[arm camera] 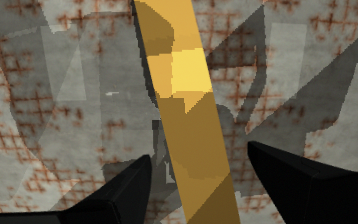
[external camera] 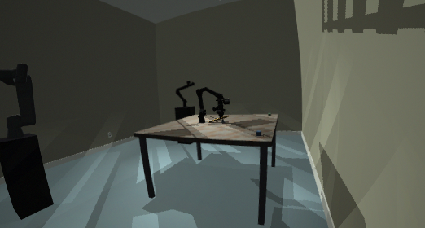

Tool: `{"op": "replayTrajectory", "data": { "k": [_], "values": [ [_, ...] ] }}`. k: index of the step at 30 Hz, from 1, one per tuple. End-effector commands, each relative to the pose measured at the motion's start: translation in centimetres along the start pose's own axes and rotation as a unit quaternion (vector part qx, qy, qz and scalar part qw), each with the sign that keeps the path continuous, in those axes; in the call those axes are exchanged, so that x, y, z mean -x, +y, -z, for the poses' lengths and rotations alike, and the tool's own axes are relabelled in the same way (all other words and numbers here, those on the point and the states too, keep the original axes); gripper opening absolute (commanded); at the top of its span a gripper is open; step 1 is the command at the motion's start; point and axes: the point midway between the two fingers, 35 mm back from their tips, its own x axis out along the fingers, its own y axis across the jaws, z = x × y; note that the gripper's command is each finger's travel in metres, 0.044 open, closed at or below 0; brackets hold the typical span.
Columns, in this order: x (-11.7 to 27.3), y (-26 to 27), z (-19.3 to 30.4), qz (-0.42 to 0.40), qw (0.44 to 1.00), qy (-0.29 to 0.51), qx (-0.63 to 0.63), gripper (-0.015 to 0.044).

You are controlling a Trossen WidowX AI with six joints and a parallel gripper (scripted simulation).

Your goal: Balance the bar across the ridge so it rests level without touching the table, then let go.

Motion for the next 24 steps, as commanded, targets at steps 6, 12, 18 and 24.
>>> {"op": "replayTrajectory", "data": {
  "k": [6, 12, 18, 24],
  "values": [
    [0.0, 0.0, 0.0, 0.0, 1.0, -0.001, 0.0, 0.0289],
    [0.0, 0.0, 0.0, 0.0, 1.0, -0.001, 0.0, 0.0151],
    [0.0, 0.0, 0.0, 0.0, 1.0, -0.001, 0.0, 0.0111],
    [1.1, 0.0, 0.2, 0.0, 1.0, -0.001, 0.0, 0.0]
  ]
}}
